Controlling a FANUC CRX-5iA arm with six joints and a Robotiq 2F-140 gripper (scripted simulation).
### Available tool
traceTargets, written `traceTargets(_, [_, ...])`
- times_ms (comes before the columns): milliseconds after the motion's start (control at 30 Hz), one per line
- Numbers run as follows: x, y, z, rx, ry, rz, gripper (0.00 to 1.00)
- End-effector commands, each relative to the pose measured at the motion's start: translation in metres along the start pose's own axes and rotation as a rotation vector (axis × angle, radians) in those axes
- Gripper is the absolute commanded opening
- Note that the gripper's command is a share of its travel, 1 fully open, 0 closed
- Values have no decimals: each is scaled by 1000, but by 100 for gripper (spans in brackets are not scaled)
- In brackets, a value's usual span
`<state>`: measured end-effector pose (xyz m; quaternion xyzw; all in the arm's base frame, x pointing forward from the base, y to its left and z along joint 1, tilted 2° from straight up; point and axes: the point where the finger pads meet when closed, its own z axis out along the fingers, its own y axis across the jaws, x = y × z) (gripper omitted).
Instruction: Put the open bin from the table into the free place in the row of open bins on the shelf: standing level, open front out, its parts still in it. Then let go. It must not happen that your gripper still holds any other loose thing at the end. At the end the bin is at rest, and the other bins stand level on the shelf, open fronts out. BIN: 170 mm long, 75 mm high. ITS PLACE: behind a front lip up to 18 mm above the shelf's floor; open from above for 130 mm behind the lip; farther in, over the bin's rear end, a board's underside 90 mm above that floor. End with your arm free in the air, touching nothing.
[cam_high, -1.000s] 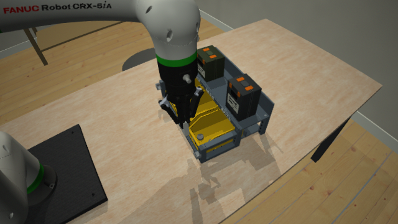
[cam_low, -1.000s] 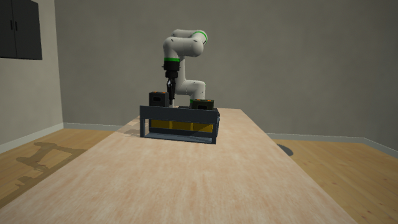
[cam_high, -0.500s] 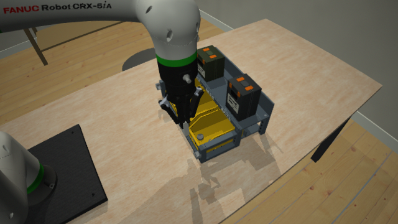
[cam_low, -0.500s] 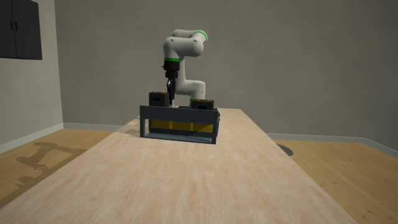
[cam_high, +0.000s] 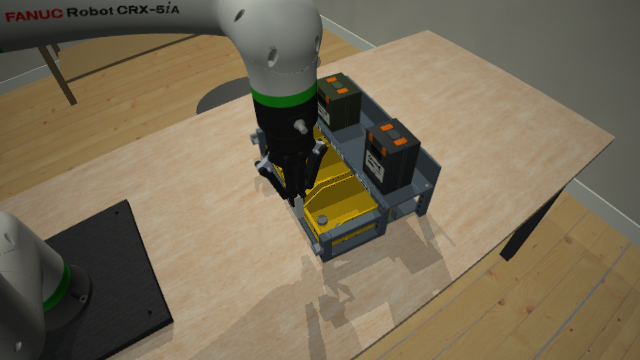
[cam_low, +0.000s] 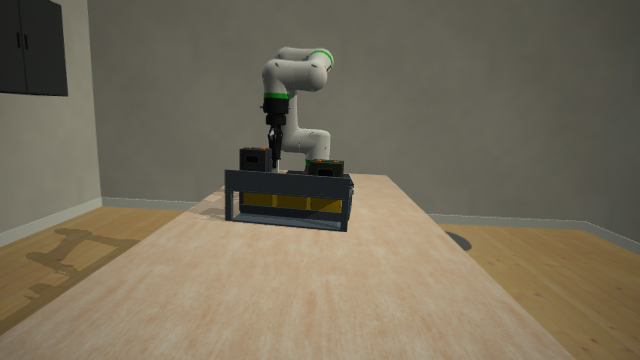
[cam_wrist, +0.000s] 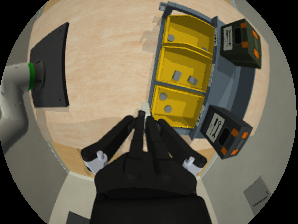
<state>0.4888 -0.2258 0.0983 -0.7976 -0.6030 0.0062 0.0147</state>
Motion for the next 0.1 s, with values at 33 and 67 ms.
traceTargets(33, [0, 0, 0, 0, 0, 0, 0])
traceTargets(67, [0, 0, 0, 0, 0, 0, 0])
